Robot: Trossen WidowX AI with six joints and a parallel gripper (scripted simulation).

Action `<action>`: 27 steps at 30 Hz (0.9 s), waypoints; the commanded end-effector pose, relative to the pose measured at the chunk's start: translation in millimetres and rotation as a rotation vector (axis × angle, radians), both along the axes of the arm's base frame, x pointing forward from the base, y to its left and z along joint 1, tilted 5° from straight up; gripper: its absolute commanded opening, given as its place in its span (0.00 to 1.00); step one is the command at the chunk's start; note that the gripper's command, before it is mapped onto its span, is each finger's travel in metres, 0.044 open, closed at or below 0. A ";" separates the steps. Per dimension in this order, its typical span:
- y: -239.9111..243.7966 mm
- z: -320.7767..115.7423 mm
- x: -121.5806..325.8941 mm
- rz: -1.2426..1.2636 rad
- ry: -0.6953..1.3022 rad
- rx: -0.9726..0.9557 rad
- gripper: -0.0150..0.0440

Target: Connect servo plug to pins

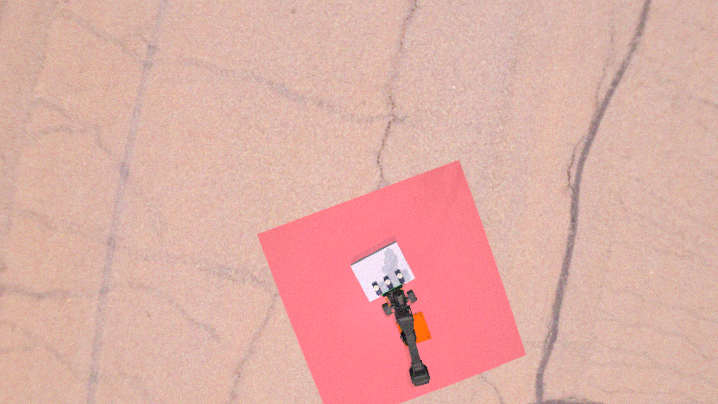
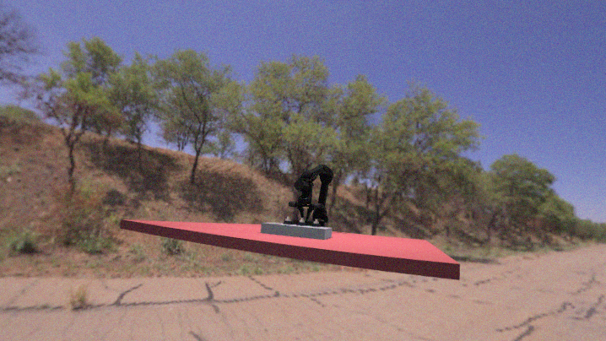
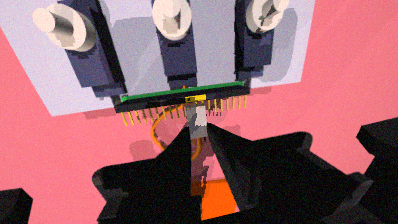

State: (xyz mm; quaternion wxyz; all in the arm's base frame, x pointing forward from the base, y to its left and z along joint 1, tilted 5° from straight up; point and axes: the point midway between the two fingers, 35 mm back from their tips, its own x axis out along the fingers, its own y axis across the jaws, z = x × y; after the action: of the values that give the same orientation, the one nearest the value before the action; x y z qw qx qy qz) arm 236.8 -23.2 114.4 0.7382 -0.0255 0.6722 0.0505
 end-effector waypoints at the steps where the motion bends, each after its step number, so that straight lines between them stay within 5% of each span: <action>1: 0.9 -0.3 3.6 -0.002 0.000 0.001 0.25; 9: 2.2 0.0 8.4 -0.002 -0.001 0.001 0.25; 18: -0.7 0.1 5.8 -0.002 -0.001 0.001 0.65; 27: -3.2 57.9 0.3 -0.002 -0.001 0.001 1.00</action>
State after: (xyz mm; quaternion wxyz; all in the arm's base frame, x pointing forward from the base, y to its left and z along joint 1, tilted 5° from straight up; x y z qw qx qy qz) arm 240.8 -25.9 157.2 0.7383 -0.0238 0.6723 0.0491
